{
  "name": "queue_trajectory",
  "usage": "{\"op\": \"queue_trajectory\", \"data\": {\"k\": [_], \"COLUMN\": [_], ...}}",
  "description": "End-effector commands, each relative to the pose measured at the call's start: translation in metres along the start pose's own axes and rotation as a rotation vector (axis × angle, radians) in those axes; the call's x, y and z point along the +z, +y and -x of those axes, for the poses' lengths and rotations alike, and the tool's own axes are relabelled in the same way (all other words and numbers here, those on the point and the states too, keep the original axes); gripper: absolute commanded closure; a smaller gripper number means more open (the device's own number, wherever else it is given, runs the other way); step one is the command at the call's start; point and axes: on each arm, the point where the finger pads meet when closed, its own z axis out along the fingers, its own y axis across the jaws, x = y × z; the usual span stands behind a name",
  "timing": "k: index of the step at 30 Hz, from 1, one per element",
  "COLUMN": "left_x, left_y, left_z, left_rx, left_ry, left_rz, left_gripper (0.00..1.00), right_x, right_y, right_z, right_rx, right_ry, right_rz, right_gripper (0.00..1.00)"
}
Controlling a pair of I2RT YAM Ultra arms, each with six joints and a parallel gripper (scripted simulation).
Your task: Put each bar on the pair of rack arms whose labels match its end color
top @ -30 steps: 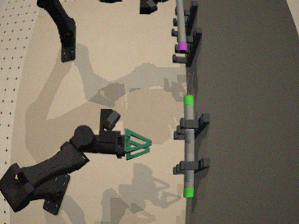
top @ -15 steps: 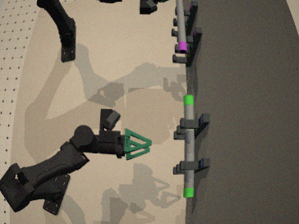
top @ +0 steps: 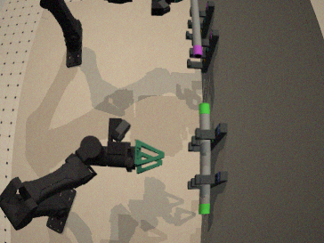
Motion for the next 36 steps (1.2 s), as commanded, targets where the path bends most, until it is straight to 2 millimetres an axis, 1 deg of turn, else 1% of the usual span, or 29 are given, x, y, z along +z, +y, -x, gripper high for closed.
{"op": "queue_trajectory", "data": {"k": [1,36], "left_x": [0.0003,0.0017], "left_y": [0.0049,0.0009], "left_z": [-0.0016,-0.0015], "left_rx": [-0.026,-0.027], "left_ry": [0.0,-0.001], "left_rz": [0.029,0.03], "left_gripper": [1.0,1.0], "right_x": [-0.0013,-0.0013], "right_y": [-0.0083,-0.0083], "right_z": [-0.0051,-0.0051], "right_rx": [0.029,0.029], "right_ry": [0.002,0.002], "right_rz": [-0.019,-0.019], "right_gripper": [0.0,0.0]}}
